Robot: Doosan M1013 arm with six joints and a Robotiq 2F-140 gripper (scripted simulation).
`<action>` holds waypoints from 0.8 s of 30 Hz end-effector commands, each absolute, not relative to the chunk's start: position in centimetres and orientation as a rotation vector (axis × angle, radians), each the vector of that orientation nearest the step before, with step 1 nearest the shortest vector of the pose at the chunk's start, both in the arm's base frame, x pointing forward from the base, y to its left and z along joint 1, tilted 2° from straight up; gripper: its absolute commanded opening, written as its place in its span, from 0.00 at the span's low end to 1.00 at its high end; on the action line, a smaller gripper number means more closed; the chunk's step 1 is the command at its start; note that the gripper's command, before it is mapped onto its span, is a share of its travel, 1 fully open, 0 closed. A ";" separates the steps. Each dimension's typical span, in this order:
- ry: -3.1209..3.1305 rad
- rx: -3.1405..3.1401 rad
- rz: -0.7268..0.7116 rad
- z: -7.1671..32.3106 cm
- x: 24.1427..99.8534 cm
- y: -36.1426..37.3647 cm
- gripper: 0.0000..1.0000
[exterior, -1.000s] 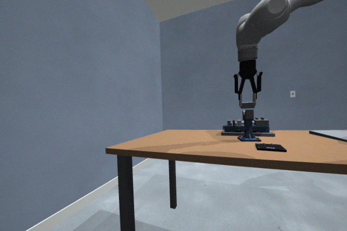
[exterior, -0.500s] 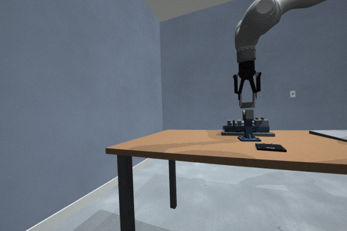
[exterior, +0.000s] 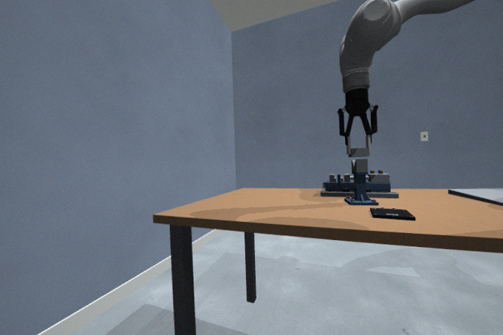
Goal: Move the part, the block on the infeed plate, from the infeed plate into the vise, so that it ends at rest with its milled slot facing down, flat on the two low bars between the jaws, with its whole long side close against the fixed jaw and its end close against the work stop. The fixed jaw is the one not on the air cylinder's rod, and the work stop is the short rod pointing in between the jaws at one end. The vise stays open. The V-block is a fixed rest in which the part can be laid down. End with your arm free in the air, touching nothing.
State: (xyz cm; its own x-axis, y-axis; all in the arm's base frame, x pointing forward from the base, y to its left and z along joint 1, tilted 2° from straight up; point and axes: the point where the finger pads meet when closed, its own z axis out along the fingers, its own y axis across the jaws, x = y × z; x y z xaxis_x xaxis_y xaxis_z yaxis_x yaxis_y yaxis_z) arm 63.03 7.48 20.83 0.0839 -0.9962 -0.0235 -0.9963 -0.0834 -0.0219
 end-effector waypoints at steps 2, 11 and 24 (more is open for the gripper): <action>2.104 -2.288 0.006 20.8 63.0 7.5 0.00; 2.102 -2.286 0.011 20.8 63.0 7.5 0.00; 2.102 -2.286 0.011 20.8 63.0 7.5 0.00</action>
State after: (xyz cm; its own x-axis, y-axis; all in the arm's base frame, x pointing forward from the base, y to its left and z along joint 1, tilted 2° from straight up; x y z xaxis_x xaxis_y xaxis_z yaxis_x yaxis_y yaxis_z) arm 63.04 7.46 20.84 0.0840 -0.9960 -0.0298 -0.9963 -0.0833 -0.0221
